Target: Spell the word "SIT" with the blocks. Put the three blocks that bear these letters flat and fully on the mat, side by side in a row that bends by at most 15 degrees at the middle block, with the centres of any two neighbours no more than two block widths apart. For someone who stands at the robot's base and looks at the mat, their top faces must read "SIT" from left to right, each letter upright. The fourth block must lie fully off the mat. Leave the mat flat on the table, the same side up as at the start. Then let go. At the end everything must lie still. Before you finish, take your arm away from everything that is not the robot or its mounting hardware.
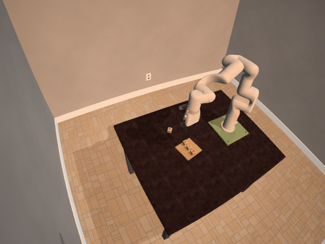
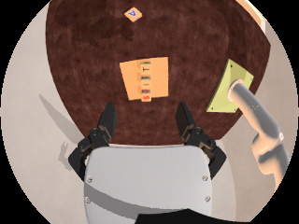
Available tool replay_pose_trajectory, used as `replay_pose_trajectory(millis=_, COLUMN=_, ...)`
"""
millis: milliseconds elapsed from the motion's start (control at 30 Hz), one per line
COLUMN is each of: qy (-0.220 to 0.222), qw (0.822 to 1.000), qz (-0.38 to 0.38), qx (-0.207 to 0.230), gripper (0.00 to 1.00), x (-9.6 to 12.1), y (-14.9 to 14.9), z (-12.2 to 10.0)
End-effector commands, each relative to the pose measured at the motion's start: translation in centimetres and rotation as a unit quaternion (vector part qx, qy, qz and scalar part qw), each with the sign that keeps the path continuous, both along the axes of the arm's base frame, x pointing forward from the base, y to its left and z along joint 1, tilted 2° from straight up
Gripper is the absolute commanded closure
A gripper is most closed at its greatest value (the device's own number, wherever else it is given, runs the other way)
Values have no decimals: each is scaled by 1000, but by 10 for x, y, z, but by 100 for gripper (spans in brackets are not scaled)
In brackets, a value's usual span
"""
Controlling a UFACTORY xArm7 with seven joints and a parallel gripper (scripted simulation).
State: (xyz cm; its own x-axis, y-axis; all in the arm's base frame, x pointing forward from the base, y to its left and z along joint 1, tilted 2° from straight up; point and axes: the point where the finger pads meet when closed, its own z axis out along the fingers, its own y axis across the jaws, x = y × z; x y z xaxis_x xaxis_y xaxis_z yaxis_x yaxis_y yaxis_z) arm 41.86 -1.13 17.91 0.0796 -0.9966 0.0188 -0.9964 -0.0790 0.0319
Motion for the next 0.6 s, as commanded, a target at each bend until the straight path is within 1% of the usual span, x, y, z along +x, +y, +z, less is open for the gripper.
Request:
replay_pose_trajectory(millis=0, qy=-2, qw=1000, qz=0, qx=0, gripper=0, x=1, y=0, z=1)
replay_pose_trajectory(millis=567, qy=-2, qw=1000, qz=0, qx=0, gripper=0, x=1, y=0, z=1)
